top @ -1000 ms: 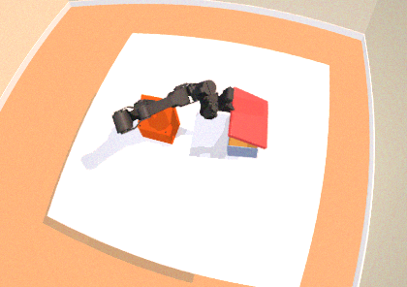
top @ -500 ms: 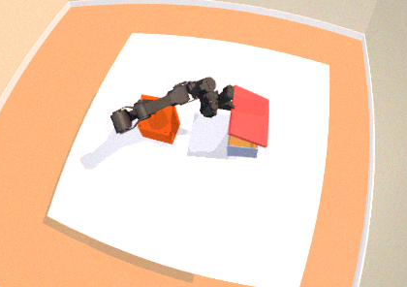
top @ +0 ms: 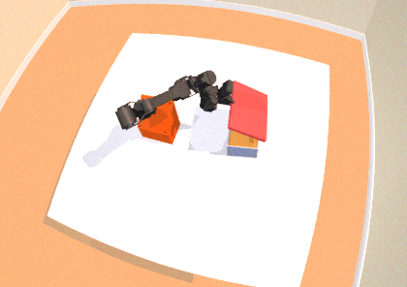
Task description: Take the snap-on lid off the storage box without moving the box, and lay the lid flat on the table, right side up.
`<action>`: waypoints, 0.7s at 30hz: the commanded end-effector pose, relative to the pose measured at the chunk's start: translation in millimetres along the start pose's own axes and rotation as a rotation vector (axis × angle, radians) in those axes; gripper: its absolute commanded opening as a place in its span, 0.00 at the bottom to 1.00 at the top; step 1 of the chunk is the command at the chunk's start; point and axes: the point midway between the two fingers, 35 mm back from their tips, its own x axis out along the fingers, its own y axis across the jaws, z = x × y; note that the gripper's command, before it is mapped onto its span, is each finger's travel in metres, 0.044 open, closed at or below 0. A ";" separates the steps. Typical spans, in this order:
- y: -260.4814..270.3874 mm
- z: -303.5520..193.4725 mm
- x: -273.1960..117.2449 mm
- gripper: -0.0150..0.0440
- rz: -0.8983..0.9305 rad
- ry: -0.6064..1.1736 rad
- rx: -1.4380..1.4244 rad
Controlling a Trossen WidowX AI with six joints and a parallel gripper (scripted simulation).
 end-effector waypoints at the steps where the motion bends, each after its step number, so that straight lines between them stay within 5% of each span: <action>1: 2.8 -10.3 -1.7 0.25 0.010 -0.001 0.008; 21: 1.1 -50.5 -4.6 0.25 0.011 0.001 0.010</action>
